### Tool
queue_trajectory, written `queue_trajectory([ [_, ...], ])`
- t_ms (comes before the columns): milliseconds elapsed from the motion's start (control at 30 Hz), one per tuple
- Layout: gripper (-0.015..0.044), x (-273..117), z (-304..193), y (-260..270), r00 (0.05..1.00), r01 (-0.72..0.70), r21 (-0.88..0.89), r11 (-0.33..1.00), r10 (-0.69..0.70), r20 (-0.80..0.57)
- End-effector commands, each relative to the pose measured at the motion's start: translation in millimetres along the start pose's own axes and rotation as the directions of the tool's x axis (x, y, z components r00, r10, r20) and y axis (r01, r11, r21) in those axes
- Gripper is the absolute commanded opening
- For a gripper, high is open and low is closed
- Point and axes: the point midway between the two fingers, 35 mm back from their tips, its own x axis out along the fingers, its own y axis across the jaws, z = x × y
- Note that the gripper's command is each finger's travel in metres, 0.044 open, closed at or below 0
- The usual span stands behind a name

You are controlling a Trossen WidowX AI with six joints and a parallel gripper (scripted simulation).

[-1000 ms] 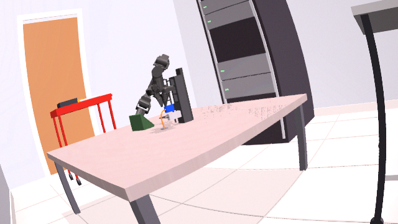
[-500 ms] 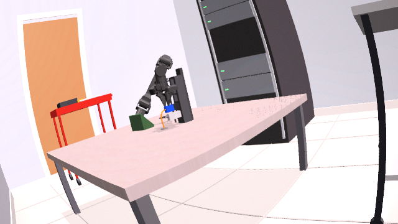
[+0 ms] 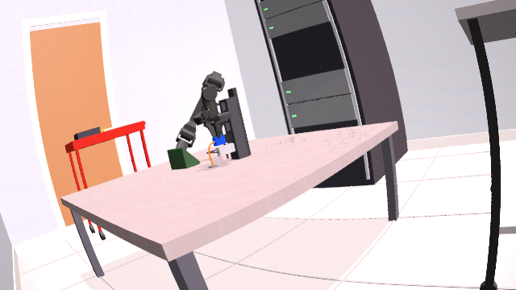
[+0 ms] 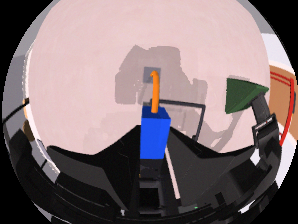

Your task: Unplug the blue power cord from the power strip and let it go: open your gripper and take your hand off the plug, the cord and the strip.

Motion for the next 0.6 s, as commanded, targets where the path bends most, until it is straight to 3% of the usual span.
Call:
queue_trajectory([
  [0,0.0068,-0.6,0.0,0.2,1.0,0.0,0.0,1.0,0.0,0.0],
  [267,0.0,-0.6,0.2,0.2,1.0,0.0,0.0,1.0,0.0,0.0],
  [567,0.0,-1.0,12.1,1.4,1.0,-0.002,0.0,1.0,0.002,0.002],
])
